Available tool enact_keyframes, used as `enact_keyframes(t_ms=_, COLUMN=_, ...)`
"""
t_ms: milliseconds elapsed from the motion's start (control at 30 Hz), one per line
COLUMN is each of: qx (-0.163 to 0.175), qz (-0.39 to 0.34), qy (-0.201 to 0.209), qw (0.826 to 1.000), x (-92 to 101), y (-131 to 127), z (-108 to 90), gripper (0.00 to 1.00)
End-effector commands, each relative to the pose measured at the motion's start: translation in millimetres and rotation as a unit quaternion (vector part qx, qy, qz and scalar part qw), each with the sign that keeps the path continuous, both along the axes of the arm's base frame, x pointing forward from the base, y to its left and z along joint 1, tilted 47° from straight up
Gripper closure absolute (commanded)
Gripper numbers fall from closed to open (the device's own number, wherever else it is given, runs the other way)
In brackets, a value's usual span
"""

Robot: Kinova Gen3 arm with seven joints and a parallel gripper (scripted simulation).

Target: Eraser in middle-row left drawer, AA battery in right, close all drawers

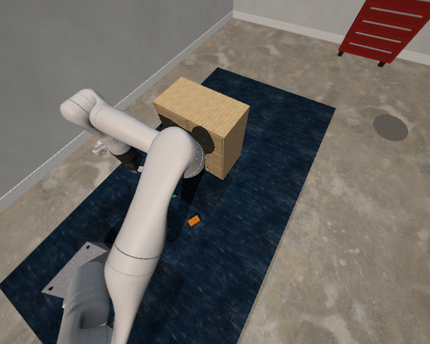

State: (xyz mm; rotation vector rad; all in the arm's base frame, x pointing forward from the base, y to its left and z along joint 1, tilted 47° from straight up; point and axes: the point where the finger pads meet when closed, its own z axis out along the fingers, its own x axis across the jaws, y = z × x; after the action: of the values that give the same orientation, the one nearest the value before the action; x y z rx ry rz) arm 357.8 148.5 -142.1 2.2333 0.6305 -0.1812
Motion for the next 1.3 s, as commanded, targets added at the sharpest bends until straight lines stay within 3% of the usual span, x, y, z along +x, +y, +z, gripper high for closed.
enact_keyframes(t_ms=0, qx=-0.001, qz=0.015, qy=0.02, qw=1.0, x=4.1, y=-5.8, z=7.6, gripper=0.55)
enact_keyframes(t_ms=233, qx=-0.011, qz=0.1, qy=0.117, qw=0.988, x=9.7, y=-24.7, z=28.4, gripper=0.55)
enact_keyframes(t_ms=300, qx=-0.011, qz=0.1, qy=0.117, qw=0.988, x=9.7, y=-24.7, z=28.4, gripper=0.55)
enact_keyframes(t_ms=367, qx=-0.014, qz=0.127, qy=0.148, qw=0.981, x=11.9, y=-30.8, z=35.2, gripper=0.55)
enact_keyframes(t_ms=800, qx=-0.029, qz=0.292, qy=0.319, qw=0.901, x=30.6, y=-67.7, z=76.8, gripper=0.55)
enact_keyframes(t_ms=867, qx=-0.029, qz=0.292, qy=0.319, qw=0.901, x=30.6, y=-67.7, z=76.8, gripper=0.55)
enact_keyframes(t_ms=1067, qx=-0.033, qz=0.337, qy=0.361, qw=0.869, x=37.6, y=-78.0, z=88.4, gripper=0.55)
enact_keyframes(t_ms=1267, qx=-0.035, qz=0.356, qy=0.379, qw=0.853, x=40.8, y=-82.4, z=93.5, gripper=0.55)
